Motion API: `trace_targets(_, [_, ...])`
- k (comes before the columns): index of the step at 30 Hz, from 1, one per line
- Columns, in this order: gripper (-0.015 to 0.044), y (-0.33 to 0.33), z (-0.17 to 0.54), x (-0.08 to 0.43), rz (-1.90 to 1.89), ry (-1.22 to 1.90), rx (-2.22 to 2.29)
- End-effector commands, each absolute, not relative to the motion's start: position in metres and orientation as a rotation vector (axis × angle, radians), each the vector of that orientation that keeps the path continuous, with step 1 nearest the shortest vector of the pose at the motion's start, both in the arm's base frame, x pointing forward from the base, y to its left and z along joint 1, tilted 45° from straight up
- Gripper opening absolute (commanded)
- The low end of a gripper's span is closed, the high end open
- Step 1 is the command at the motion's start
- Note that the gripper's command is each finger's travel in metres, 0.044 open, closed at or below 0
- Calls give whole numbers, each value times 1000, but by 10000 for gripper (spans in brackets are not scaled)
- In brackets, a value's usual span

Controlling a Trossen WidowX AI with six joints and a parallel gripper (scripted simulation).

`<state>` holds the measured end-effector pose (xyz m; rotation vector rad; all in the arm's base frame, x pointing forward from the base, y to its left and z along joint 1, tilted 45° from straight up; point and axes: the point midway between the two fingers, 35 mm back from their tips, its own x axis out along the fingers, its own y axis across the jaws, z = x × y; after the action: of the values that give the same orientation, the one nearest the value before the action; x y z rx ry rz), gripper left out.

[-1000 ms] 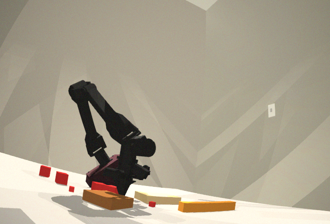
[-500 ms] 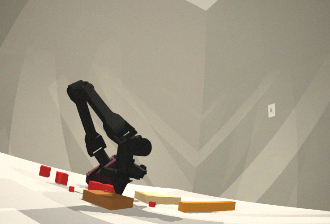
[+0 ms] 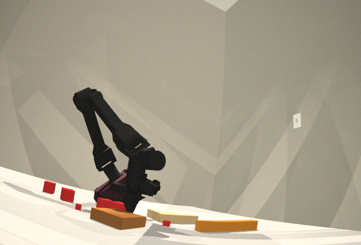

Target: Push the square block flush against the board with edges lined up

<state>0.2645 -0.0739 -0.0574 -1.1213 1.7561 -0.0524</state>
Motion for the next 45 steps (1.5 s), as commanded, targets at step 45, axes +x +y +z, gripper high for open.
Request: trace_targets(45, [0,-58,-74,292,-55,1751,-1128])
